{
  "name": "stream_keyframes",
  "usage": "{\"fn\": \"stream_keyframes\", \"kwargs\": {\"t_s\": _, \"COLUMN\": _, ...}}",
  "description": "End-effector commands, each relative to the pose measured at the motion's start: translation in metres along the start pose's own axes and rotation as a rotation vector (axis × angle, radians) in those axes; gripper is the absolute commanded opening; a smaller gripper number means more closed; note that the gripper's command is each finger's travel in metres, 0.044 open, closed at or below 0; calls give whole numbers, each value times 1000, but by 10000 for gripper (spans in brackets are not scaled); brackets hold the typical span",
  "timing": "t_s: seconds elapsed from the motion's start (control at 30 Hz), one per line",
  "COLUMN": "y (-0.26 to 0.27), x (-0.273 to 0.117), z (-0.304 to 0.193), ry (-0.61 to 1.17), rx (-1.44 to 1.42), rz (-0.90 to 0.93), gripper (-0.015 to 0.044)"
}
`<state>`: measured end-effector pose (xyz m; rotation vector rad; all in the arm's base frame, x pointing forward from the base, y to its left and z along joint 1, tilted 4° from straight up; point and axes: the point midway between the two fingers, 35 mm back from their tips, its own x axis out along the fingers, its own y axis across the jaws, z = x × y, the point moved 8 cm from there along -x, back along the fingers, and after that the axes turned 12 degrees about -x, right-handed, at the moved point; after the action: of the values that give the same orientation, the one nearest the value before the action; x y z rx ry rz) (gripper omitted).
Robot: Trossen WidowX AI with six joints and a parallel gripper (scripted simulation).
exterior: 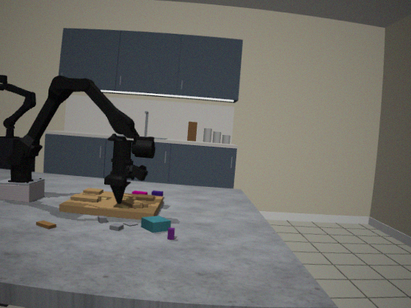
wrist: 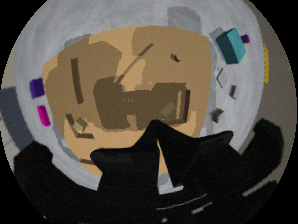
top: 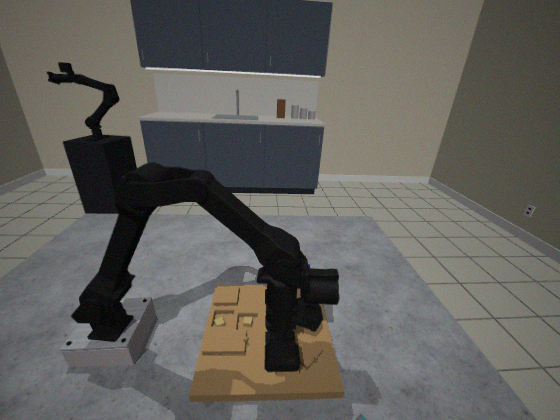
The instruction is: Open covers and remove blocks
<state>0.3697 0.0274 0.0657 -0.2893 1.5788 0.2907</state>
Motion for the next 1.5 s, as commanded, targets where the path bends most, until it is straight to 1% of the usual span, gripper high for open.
{"fn": "stream_keyframes", "kwargs": {"t_s": 0.0, "y": 5, "x": 0, "z": 3, "ry": 0, "rx": 1, "rz": 7, "gripper": 0}}
{"fn": "stream_keyframes", "kwargs": {"t_s": 1.47, "y": 34, "x": -1, "z": 41, "ry": -3, "rx": 0, "rz": 10, "gripper": 0}}
